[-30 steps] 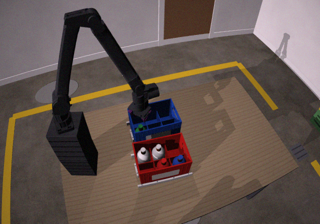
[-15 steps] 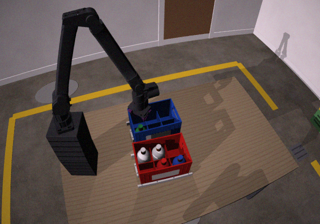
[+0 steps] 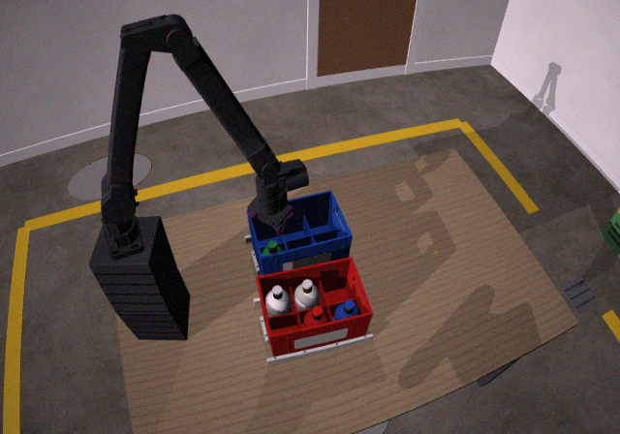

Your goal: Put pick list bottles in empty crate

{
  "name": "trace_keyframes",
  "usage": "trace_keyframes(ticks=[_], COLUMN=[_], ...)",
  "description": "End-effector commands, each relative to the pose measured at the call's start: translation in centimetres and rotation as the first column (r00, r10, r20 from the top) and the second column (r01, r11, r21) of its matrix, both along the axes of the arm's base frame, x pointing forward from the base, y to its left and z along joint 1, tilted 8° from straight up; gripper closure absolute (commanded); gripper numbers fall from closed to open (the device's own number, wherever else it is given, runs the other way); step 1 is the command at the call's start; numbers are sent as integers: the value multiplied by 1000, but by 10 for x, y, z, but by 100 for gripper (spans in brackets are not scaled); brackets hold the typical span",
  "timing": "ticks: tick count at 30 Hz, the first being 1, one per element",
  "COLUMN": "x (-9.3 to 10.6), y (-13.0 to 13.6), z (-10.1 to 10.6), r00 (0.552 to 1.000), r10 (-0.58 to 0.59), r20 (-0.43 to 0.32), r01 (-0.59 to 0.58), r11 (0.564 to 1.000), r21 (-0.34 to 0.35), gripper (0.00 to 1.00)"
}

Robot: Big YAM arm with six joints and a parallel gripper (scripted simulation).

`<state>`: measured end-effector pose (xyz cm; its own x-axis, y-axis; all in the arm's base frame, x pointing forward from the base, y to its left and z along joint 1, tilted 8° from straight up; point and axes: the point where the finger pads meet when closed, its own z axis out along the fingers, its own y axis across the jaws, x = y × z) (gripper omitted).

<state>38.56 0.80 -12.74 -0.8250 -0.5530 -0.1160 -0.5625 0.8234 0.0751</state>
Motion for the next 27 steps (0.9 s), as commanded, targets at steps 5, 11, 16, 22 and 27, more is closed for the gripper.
trace_keyframes(ticks=[5,11,16,22,27], x=[7,7,-7,-17,-19], y=[-2,-2,-21,-49,-64], z=[4,4,-2,-11,-8], r00=[1000,1000,1000,1000,1000], r10=[-1,-1,-2,-2,-2], r20=[14,14,3,-3,10], r01=[1,1,2,2,2], r11=[1000,1000,1000,1000,1000], r21=[0,0,2,3,1], gripper=[39,39,39,39,39])
